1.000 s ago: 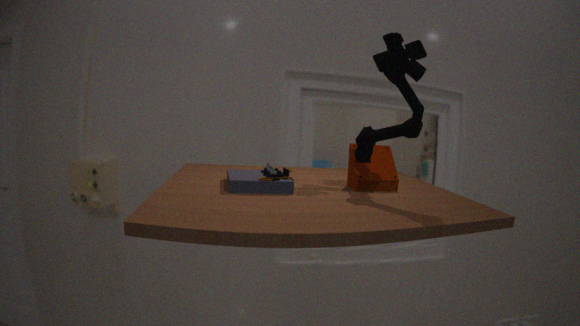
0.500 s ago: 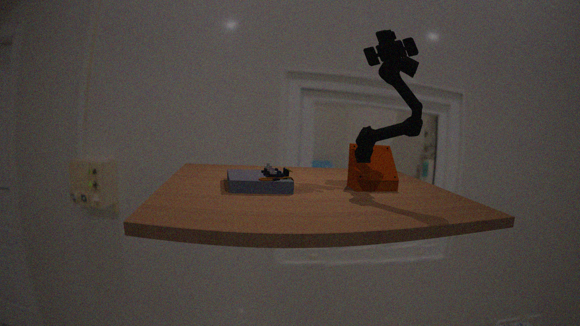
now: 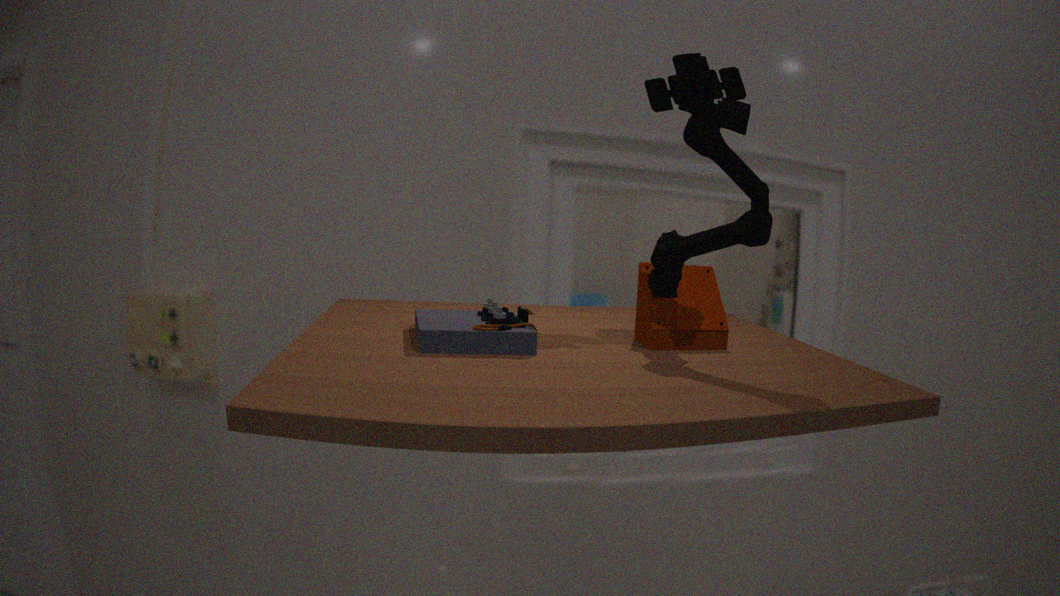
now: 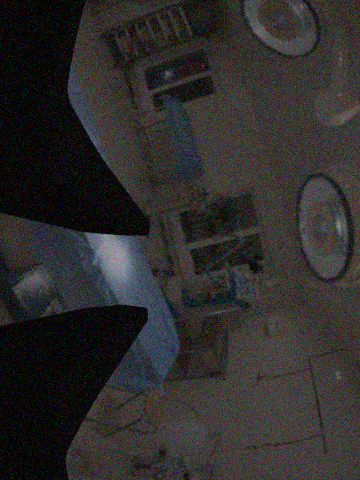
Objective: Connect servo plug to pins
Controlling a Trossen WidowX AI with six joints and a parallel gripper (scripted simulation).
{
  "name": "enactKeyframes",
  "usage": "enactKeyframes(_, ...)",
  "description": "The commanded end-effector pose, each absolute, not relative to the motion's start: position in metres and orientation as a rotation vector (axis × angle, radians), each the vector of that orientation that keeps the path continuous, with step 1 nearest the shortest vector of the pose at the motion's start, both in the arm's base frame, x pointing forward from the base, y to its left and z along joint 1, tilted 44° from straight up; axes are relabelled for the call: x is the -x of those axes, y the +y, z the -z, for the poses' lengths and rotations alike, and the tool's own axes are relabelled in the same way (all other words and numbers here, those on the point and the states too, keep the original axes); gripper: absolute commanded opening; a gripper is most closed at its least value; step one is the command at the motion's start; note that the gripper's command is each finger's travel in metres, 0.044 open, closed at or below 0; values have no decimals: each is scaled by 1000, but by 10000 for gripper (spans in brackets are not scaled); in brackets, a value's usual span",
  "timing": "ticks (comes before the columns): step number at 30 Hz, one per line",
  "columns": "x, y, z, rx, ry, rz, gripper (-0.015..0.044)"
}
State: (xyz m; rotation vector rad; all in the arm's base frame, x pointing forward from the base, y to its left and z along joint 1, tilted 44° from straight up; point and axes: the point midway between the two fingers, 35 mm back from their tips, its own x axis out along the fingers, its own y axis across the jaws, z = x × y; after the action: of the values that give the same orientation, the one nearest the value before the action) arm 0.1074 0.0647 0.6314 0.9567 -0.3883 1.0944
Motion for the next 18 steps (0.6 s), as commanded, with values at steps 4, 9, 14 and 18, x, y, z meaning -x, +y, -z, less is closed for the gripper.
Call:
enactKeyframes(4,-124,52,-625,-951,-450,-1032,115)
enactKeyframes(9,-137,44,-619,-942,-487,-983,115)
enactKeyframes(14,-149,37,-612,-930,-518,-928,115)
enactKeyframes(18,-159,31,-606,-918,-539,-884,115)
